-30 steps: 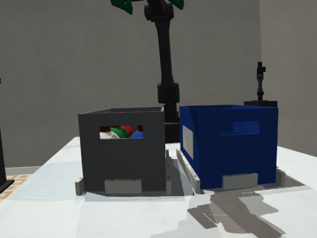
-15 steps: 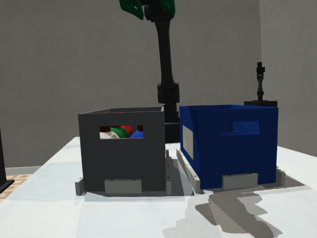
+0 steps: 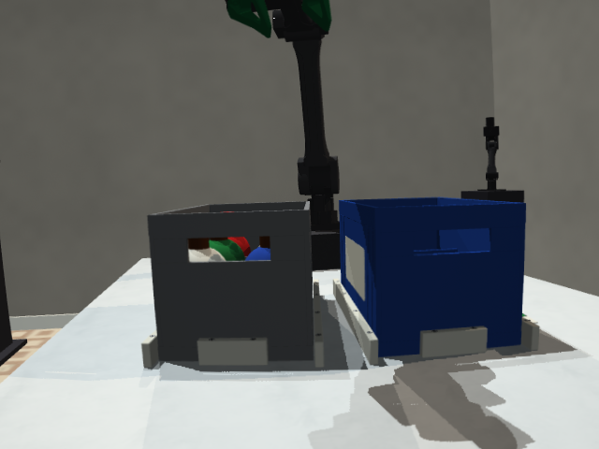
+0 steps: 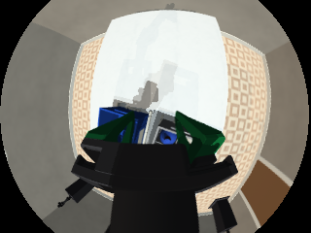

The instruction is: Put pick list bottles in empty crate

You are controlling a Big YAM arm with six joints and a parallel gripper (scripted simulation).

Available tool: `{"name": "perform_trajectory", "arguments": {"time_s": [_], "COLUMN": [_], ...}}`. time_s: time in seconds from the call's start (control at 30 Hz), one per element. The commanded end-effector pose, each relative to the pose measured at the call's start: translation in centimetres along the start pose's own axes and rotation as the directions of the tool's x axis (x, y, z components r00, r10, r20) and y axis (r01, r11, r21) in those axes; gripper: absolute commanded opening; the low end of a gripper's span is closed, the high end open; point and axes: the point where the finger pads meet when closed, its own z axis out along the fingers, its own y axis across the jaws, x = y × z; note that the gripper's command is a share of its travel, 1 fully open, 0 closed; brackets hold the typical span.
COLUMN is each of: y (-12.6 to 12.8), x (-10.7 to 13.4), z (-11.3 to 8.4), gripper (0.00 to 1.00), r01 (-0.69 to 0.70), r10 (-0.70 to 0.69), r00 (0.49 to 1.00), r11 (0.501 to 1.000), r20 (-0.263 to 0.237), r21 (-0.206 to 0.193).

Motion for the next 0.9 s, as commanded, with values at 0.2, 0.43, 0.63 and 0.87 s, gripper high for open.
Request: {"name": "perform_trajectory", "arguments": {"time_s": [0.2, 0.43, 0.63, 0.87], "y": [0.0, 0.1, 0.6, 4.7], "x": [-0.8, -2.4, -3.2, -1.5], "z": [-0.7, -2.2, -4.1, -3.7], "gripper": [0.61, 0.61, 0.61, 0.61], "r01": [0.008, 0.014, 0.018, 0.031], "r10": [-0.008, -0.015, -0.019, -0.031], "r00": [1.000, 0.999, 0.999, 0.999], "r11": [1.000, 1.000, 1.000, 0.999], "r20": [0.019, 0.036, 0.045, -0.031], "r21": [0.006, 0.012, 0.015, -0.014]}}
